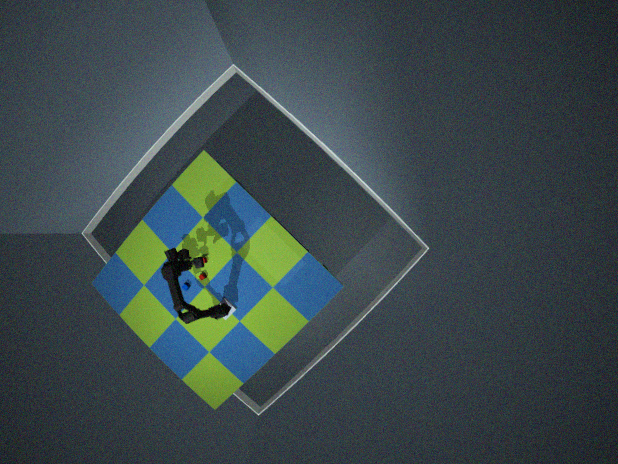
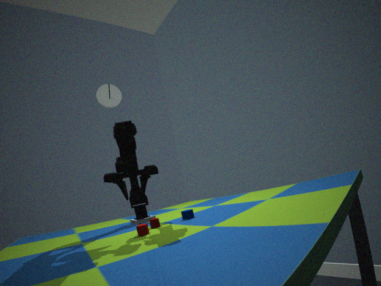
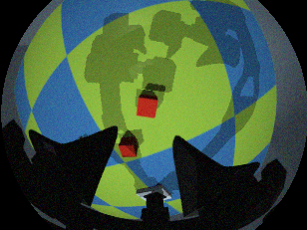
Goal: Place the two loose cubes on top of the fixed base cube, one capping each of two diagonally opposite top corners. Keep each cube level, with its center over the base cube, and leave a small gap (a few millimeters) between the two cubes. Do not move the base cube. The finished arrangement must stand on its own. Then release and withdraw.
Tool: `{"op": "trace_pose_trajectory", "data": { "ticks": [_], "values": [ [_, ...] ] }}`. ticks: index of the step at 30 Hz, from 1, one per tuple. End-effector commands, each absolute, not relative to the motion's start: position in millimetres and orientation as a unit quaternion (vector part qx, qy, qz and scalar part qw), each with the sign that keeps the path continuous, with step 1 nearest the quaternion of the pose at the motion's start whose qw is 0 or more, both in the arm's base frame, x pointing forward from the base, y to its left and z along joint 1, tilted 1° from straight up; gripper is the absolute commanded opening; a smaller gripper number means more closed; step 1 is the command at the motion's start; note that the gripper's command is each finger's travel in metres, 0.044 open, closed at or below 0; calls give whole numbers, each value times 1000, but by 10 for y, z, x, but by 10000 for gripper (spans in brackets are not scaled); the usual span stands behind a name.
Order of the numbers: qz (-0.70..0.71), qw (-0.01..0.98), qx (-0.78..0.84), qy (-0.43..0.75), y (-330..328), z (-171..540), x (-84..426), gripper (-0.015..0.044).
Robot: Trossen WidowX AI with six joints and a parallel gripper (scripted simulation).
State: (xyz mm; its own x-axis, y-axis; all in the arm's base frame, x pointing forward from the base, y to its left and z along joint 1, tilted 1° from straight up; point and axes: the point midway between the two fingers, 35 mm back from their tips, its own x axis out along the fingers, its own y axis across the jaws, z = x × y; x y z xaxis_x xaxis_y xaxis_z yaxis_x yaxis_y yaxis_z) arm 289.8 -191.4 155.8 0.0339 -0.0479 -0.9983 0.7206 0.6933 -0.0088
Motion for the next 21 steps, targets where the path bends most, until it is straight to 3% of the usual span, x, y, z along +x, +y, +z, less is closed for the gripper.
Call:
{"op": "trace_pose_trajectory", "data": {
  "ticks": [1,8,21],
  "values": [
    [-279,669,263,637,-1897,1449,2910,265],
    [-279,669,263,637,-1911,955,2918,265],
    [-279,669,263,637,-1916,792,2922,265]
  ]
}}
